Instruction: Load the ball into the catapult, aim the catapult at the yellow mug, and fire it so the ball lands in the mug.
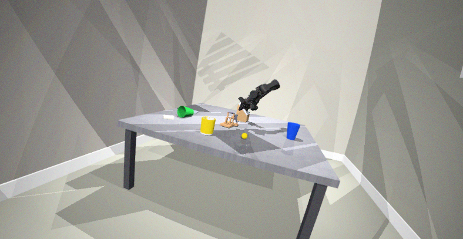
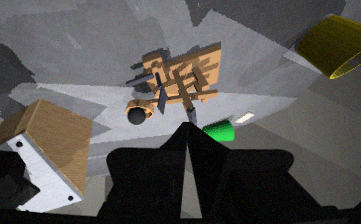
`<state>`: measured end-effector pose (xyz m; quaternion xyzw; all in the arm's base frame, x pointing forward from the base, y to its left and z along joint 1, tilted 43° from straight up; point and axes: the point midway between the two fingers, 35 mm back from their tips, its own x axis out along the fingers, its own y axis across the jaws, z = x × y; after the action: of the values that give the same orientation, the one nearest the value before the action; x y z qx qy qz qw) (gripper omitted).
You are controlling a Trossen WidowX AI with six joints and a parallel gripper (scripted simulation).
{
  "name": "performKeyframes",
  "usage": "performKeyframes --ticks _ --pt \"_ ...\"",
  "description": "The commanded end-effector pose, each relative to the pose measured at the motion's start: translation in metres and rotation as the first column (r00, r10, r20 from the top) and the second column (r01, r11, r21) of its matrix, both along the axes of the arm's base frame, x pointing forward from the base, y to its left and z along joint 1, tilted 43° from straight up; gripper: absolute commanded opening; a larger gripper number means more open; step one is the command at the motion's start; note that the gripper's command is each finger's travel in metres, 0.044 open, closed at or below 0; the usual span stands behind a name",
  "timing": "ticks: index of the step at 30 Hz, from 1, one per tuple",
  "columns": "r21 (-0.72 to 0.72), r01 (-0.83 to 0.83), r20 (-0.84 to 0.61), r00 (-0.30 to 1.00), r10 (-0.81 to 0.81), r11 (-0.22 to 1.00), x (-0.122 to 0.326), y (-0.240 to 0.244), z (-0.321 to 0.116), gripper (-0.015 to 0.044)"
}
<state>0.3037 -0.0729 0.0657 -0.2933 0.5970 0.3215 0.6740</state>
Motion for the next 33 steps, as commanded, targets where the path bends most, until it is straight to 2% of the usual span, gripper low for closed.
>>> performKeyframes --ticks 1,10,33 --pt "-0.032 -0.104 -0.042 0.994 0.103 0.994 -0.019 0.007 -0.003 0.0000" --pt "-0.080 -0.360 -0.148 0.927 0.346 0.930 -0.062 0.020 -0.006 0.0000" --pt "-0.079 -0.365 -0.149 0.925 0.351 0.928 -0.054 0.038 -0.027 0.0000"
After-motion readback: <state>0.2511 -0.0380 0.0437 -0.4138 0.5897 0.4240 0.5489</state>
